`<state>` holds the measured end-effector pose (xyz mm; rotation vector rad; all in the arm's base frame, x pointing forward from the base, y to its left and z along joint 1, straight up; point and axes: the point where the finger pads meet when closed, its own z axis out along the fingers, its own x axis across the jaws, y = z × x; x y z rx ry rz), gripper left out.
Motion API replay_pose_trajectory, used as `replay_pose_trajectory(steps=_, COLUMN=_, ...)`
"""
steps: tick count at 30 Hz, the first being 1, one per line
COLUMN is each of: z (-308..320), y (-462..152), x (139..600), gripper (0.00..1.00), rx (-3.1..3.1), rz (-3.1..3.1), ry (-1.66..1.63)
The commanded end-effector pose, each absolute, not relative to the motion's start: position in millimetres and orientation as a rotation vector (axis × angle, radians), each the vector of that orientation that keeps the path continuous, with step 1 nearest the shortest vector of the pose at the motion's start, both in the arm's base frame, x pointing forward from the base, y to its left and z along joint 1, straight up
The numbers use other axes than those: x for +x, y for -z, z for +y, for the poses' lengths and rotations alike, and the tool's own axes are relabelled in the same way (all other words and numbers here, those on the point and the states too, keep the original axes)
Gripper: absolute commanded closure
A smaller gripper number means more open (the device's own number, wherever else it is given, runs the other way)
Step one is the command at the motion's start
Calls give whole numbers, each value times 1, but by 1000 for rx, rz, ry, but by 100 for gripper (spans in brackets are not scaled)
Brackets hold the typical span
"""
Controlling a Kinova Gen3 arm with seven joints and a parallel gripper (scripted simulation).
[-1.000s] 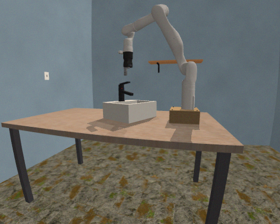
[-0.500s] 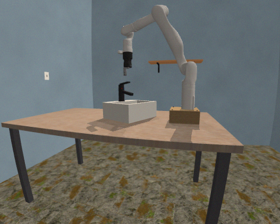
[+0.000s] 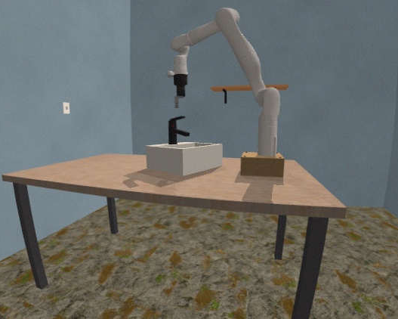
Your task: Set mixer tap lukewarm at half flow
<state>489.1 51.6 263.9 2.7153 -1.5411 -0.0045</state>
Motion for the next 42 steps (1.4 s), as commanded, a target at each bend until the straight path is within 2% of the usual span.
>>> replay_pose_trajectory(steps=1, z=49, y=-266, x=490, gripper=100, rx=2782, rz=-1421, ry=4)
replay_pose_trajectory(steps=22, z=56, y=-268, x=486, gripper=100, rx=3105, rz=-342, ry=20)
replay_pose_trajectory(steps=42, z=51, y=-273, x=479, gripper=100, rx=3049, rz=710, ry=25)
